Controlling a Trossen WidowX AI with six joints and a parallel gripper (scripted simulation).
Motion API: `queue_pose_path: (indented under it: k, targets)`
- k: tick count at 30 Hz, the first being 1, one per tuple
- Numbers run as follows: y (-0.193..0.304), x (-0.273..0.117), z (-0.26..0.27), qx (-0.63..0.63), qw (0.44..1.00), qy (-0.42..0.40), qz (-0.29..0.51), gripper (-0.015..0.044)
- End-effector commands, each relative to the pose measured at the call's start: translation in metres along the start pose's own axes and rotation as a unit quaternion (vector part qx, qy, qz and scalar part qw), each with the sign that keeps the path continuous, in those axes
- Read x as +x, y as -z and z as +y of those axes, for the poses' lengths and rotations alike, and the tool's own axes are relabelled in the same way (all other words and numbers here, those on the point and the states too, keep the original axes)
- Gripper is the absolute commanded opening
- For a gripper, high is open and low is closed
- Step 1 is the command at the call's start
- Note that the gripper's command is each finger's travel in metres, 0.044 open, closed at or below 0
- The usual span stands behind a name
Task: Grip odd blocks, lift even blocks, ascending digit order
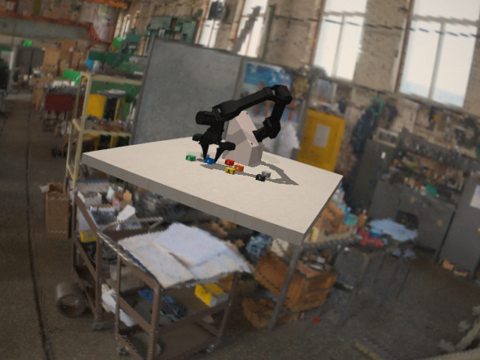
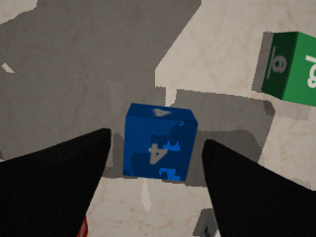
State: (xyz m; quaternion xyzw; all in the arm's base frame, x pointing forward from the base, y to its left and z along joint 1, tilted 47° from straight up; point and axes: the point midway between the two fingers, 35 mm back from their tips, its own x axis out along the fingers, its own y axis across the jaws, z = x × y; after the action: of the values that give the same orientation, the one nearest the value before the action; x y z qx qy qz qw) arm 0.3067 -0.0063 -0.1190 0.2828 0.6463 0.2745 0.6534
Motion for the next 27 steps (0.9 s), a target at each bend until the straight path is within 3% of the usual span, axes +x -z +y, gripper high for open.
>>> queue_pose_path:
  k: [1, 4, 14, 16, 20, 25, 27]
  targets:
    - [0.000, 0.001, 0.000, 0.002, 1.000, -0.002, 0.000, 0.0330]
    - [0.000, 0.001, 0.000, 0.002, 1.000, -0.002, 0.000, 0.0400]
    - [0.000, -0.036, 0.000, 0.002, 1.000, -0.001, 0.000, 0.0400]
    - [-0.001, -0.049, -0.001, 0.002, 1.000, 0.000, 0.000, 0.0348]
    - [0.000, -0.114, -0.001, 0.003, 1.000, 0.001, 0.000, 0.0242]
    - [0.000, -0.117, -0.001, 0.002, 1.000, 0.001, 0.000, 0.0120]
    - [0.000, -0.117, -0.001, 0.002, 1.000, 0.001, 0.000, 0.0120]
